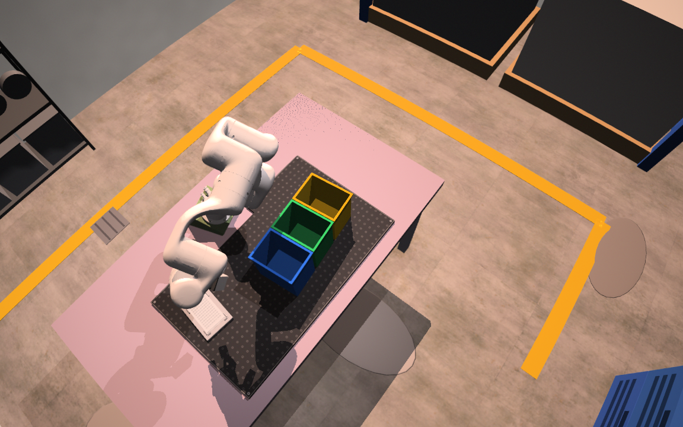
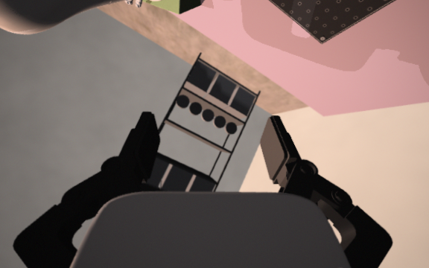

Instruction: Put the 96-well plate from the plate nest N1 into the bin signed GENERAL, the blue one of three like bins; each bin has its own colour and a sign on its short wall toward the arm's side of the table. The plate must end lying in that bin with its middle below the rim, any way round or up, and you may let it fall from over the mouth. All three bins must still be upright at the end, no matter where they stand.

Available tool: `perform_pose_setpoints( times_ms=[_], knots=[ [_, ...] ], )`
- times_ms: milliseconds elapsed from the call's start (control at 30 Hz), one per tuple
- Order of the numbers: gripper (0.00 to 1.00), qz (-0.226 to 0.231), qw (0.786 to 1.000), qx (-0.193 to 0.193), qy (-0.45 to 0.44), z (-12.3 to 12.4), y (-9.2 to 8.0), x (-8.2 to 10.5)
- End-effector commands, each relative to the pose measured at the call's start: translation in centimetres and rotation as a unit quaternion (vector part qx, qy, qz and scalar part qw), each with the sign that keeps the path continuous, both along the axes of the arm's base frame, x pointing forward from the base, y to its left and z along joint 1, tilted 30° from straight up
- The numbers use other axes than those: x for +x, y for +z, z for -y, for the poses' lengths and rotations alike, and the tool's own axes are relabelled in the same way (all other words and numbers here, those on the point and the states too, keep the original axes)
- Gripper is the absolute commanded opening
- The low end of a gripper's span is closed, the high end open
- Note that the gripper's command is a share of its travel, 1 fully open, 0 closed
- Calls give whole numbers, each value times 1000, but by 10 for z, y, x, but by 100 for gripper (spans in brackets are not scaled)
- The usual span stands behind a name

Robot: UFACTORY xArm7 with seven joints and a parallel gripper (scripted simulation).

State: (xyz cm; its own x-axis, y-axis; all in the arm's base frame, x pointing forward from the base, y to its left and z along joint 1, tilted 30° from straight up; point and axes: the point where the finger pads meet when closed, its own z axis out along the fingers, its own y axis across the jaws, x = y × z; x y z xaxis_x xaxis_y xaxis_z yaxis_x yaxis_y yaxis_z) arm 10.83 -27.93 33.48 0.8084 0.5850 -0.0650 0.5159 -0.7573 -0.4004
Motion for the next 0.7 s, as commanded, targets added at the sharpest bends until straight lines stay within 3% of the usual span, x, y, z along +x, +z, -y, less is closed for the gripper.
perform_pose_setpoints(
  times_ms=[0,533,667],
  knots=[
    [100,1,1000,-1,-1,1,1,0],
    [100,1,1000,-1,-1,1,1,0],
    [100,44,998,-31,-42,14,-11,8]
  ],
)
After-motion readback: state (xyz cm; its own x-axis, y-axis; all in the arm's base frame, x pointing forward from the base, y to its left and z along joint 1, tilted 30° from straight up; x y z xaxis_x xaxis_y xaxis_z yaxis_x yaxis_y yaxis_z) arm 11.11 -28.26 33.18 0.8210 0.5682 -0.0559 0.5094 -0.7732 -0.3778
